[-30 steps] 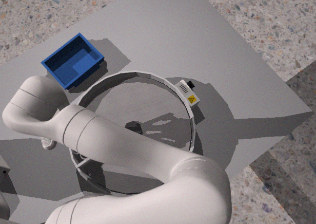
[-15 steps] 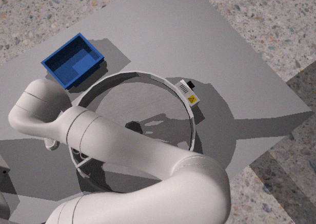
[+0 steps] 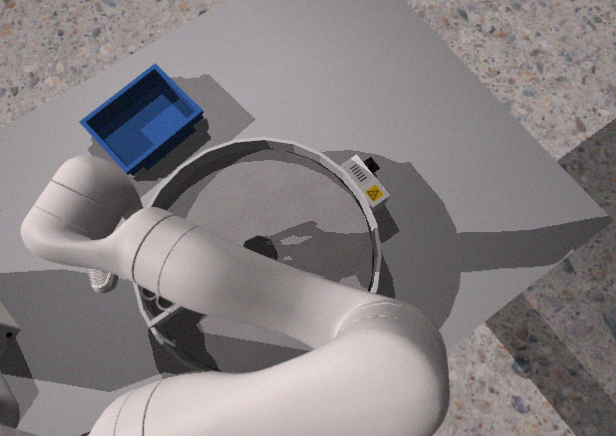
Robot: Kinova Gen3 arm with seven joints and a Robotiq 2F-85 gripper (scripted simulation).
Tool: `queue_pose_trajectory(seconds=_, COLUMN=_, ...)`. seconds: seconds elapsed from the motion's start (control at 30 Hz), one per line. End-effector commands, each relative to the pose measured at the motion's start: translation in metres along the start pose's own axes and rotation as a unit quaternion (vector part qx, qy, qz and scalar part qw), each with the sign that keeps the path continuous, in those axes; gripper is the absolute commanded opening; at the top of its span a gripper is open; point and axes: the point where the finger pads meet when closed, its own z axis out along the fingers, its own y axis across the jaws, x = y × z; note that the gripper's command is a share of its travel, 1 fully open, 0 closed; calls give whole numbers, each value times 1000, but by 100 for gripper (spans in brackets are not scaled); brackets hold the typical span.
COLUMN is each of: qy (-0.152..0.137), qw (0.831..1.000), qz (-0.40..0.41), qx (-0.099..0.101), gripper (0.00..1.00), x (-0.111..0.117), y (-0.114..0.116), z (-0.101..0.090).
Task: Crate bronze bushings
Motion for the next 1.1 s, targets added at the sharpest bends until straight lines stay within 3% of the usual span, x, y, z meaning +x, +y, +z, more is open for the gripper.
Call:
queue_pose_trajectory(seconds=0.0, qy=1, qw=1000, qz=-1, qx=1, gripper=14, x=1, y=0, z=1)
queue_pose_trajectory(seconds=1.07, qy=1, qw=1000, qz=-1, qx=1, gripper=14, x=1, y=0, z=13)
